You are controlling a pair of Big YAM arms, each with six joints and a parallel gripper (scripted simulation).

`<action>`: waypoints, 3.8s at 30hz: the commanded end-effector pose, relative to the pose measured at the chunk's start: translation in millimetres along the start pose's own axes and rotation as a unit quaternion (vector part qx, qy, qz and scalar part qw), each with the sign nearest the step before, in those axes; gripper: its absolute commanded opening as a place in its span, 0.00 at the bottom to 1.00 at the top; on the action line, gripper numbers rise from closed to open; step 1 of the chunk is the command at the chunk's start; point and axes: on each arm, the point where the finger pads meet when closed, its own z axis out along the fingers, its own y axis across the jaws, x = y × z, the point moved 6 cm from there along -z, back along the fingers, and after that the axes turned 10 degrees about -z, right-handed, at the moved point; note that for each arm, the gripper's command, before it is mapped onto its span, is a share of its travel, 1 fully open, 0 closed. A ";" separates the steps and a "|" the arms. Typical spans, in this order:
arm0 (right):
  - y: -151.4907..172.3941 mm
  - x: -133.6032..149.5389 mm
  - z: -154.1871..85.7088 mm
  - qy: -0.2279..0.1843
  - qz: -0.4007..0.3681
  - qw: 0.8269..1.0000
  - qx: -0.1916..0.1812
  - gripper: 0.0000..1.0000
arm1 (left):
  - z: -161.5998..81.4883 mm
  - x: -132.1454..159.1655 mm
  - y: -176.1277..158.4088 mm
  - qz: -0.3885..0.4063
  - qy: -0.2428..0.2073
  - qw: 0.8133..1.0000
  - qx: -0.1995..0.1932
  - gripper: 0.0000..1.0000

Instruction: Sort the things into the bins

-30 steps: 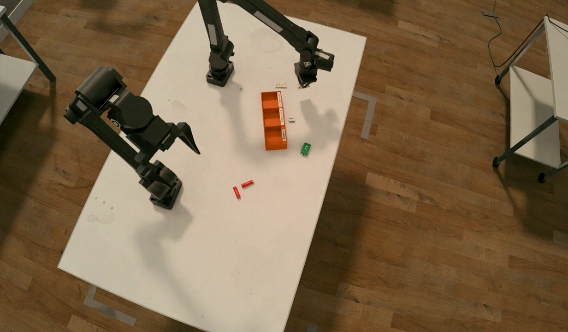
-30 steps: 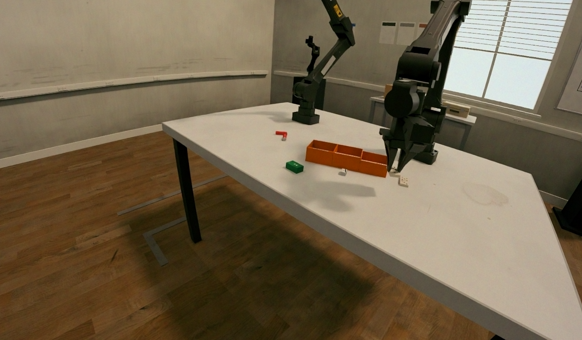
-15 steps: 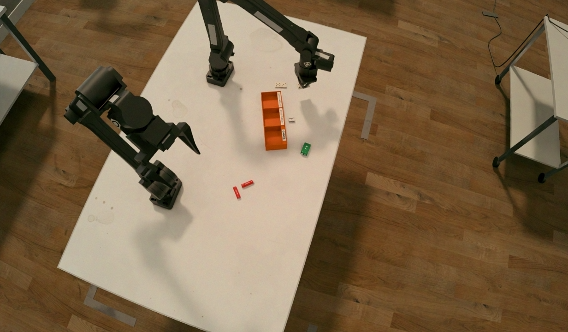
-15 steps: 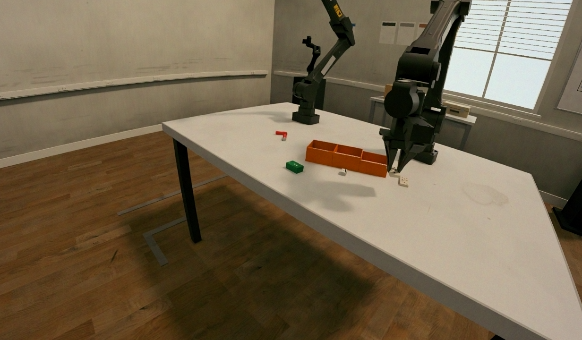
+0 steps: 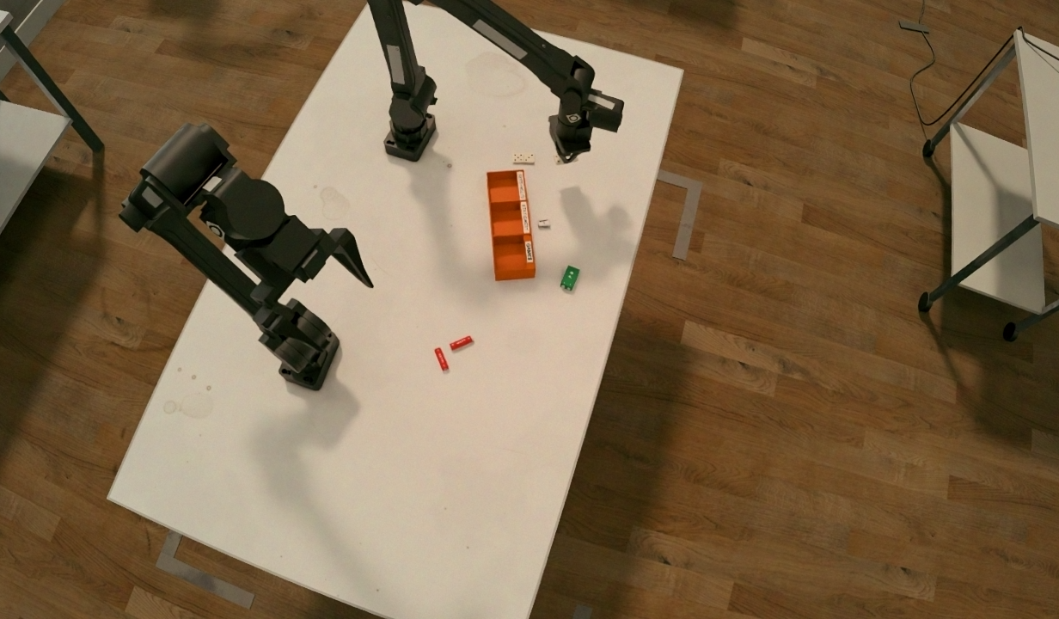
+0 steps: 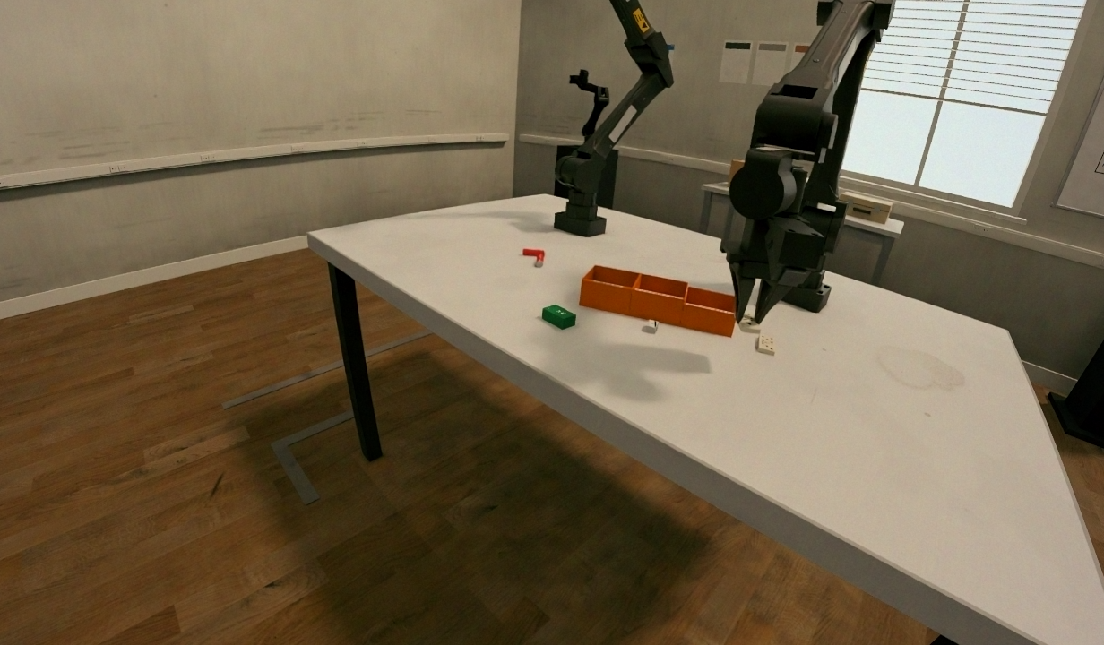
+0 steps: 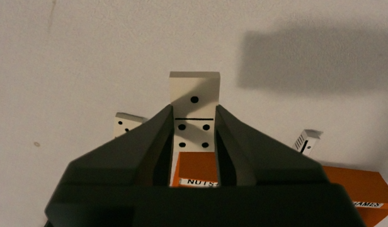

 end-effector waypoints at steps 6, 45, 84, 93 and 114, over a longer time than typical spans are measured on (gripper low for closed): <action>0.5 -12.5 -28.6 -0.047 -0.008 0.999 0.004 1.00 | -9.2 25.0 -21.7 0.003 -0.010 1.000 0.011 0.20; 0.5 -12.5 -28.6 -0.047 -0.008 0.999 0.004 1.00 | -14.8 180.7 -154.5 0.163 -0.008 0.987 0.014 0.20; 0.5 -12.5 -28.6 -0.047 -0.008 0.999 0.004 1.00 | -9.8 207.8 -150.3 0.615 -0.009 0.789 -0.001 0.20; 0.5 -12.5 -28.6 -0.047 -0.008 0.999 0.004 1.00 | -9.1 210.8 -149.1 0.694 -0.009 0.720 -0.001 0.20; 0.5 -12.5 -28.6 -0.047 -0.008 0.999 0.004 1.00 | -7.5 204.3 -157.1 0.770 -0.013 0.638 0.006 0.20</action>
